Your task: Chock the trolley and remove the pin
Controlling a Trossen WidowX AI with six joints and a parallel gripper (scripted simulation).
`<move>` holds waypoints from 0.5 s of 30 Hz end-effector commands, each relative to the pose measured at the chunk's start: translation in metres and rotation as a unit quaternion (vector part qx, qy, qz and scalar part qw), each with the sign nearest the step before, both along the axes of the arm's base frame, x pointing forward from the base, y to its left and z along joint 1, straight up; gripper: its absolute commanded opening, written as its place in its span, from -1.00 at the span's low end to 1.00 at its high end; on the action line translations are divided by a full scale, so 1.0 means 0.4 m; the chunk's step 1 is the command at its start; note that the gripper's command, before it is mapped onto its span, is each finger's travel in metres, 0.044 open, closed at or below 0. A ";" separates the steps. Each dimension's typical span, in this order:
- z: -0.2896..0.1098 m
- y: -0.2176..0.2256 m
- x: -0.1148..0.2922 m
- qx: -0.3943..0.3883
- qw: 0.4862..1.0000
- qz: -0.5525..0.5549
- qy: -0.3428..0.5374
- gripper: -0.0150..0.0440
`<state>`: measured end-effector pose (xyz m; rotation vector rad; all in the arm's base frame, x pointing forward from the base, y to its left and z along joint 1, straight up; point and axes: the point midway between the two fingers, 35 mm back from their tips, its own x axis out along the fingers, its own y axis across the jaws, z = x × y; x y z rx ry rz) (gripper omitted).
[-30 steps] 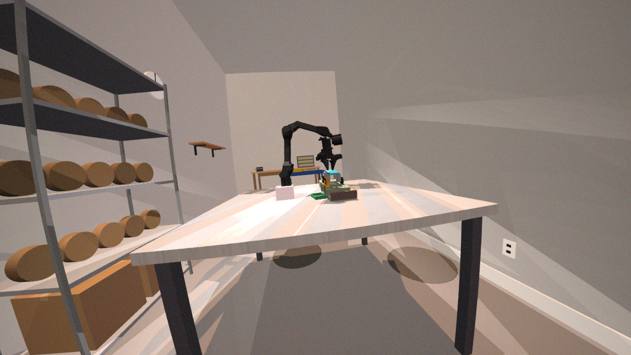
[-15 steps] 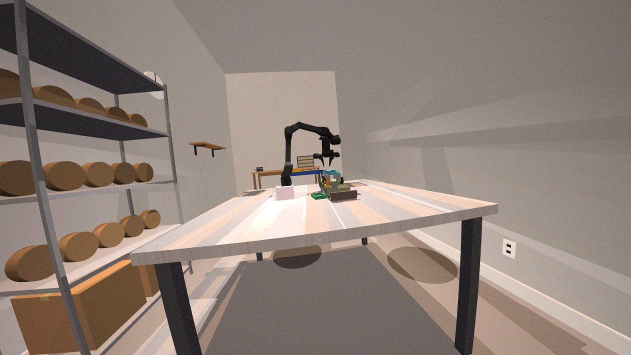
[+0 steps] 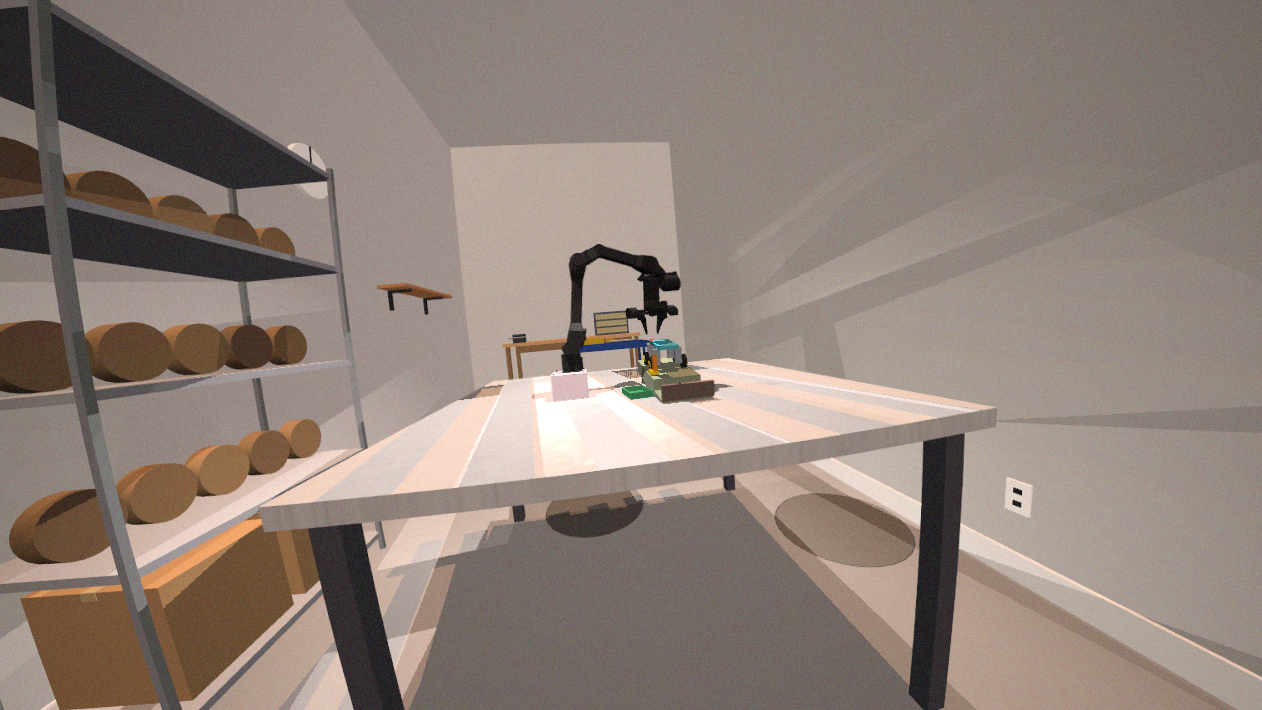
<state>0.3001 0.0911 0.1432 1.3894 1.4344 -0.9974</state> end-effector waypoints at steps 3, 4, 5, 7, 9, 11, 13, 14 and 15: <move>-0.023 0.009 0.000 0.002 1.000 0.003 0.000 0.15; -0.027 0.010 0.000 0.002 1.000 0.003 0.000 0.15; -0.030 0.011 0.000 0.002 1.000 0.003 0.000 0.15; -0.037 0.014 0.000 0.002 1.000 0.003 0.000 0.15; -0.045 0.016 0.000 0.002 1.000 0.003 0.000 0.15; -0.052 0.019 0.000 0.002 1.000 0.003 0.000 0.15; -0.056 0.020 0.000 0.002 1.000 0.003 0.000 0.15; -0.057 0.020 -0.001 0.002 1.000 0.003 0.000 0.15; -0.057 0.020 -0.001 0.002 1.000 0.003 0.000 0.15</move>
